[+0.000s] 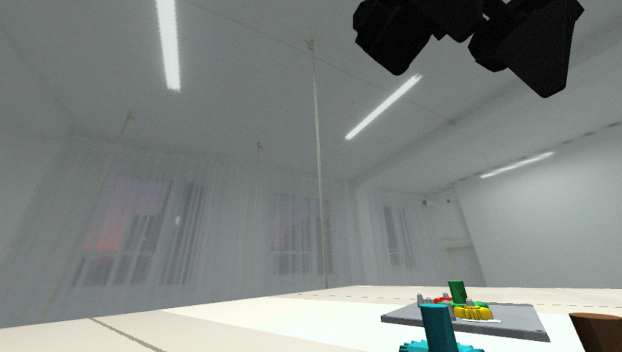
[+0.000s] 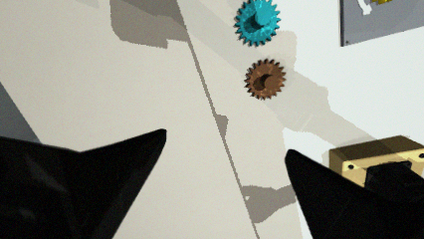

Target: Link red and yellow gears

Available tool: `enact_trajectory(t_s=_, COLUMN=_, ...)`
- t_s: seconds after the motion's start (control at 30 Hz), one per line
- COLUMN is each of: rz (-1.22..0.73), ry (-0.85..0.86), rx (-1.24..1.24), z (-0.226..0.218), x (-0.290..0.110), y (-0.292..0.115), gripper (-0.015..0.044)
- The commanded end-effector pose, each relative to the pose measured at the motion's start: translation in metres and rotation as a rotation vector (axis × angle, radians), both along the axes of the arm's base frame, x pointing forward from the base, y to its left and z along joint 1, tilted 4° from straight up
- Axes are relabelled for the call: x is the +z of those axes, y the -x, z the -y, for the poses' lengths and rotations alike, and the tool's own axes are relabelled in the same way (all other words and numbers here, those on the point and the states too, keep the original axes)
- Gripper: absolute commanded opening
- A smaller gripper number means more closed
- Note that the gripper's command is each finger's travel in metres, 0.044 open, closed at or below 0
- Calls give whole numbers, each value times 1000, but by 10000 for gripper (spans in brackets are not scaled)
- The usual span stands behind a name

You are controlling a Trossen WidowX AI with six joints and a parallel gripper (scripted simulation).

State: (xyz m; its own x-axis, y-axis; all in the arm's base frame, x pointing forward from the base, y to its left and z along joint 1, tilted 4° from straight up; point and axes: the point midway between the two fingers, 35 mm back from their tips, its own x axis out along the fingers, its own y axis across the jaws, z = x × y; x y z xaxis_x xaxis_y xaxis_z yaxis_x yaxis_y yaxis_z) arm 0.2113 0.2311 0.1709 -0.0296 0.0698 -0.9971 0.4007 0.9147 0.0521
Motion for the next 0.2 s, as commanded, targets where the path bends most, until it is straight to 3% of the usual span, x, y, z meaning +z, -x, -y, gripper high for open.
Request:
enact_trajectory(t_s=0.0, rz=-4, ry=-3, rx=-4, z=0, x=0, y=1, gripper=440)
enact_trajectory(t_s=0.17, rz=-4, ry=-3, rx=-4, z=0, x=0, y=1, gripper=440)
